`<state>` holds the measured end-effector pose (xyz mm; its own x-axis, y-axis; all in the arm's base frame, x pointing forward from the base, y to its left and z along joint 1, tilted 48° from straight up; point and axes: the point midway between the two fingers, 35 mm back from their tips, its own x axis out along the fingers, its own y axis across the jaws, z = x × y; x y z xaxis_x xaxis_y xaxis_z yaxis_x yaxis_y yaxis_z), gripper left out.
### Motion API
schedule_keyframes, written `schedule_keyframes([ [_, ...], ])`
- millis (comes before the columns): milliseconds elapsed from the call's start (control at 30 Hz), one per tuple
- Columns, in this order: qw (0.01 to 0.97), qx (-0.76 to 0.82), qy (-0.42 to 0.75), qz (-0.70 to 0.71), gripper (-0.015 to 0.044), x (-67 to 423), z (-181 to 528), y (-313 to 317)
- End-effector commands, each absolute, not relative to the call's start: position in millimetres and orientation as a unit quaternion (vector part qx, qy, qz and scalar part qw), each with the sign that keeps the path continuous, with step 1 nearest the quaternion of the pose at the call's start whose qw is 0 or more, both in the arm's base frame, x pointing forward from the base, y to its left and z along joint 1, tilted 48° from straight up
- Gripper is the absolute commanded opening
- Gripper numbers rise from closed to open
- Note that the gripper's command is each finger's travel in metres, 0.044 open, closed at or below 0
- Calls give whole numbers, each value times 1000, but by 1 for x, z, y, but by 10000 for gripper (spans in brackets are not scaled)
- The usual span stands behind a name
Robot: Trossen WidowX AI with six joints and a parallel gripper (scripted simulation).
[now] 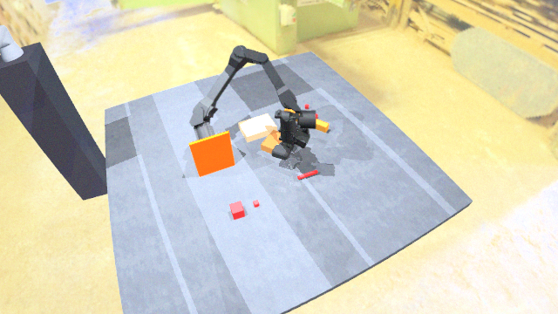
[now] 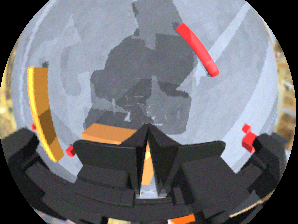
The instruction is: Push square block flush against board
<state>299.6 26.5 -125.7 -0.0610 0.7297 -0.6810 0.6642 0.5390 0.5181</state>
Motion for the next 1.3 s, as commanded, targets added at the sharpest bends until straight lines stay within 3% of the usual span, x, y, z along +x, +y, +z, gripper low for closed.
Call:
schedule_keyframes([
  [0, 481, 480, 733, 34, 0, 291, -124, 33],
  [1267, 480, 480, 734, 33, 0, 269, -101, 52],
])
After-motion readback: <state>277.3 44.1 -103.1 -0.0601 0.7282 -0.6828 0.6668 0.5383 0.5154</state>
